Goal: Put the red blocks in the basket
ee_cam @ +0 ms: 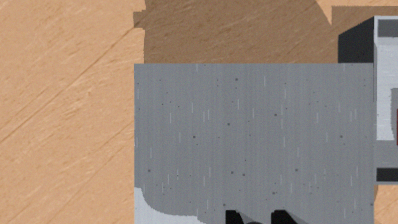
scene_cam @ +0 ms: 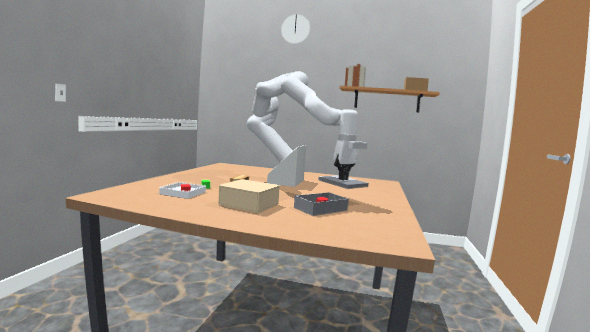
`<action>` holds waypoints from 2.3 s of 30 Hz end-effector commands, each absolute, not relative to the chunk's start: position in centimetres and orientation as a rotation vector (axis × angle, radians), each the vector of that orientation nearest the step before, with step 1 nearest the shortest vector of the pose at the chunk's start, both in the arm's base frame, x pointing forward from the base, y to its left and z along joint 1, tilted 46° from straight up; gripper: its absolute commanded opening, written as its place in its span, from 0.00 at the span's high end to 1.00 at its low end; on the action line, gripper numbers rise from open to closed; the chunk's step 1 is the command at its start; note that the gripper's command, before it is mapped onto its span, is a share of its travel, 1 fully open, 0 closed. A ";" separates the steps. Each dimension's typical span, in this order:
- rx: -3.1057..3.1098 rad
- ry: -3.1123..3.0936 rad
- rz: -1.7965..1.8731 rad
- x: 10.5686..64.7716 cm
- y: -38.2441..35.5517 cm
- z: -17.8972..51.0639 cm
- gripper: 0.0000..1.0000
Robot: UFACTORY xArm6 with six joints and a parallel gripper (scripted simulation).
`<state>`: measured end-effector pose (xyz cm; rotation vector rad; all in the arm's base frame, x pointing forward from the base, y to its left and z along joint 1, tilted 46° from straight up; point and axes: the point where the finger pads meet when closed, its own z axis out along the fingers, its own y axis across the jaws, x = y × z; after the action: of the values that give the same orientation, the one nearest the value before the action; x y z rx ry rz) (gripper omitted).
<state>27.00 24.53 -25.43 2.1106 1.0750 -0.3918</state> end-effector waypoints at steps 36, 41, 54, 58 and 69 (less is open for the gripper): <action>2.115 1.077 -0.384 27.6 20.0 -30.1 1.00; 2.115 1.077 -0.384 27.6 19.7 -30.4 1.00; 2.115 1.077 -0.384 27.6 19.3 -30.7 1.00; 2.115 1.077 -0.384 27.6 19.3 -30.8 1.00; 2.115 1.077 -0.384 27.6 19.3 -30.8 1.00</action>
<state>27.48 19.03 -30.84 2.1119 1.0756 -0.3896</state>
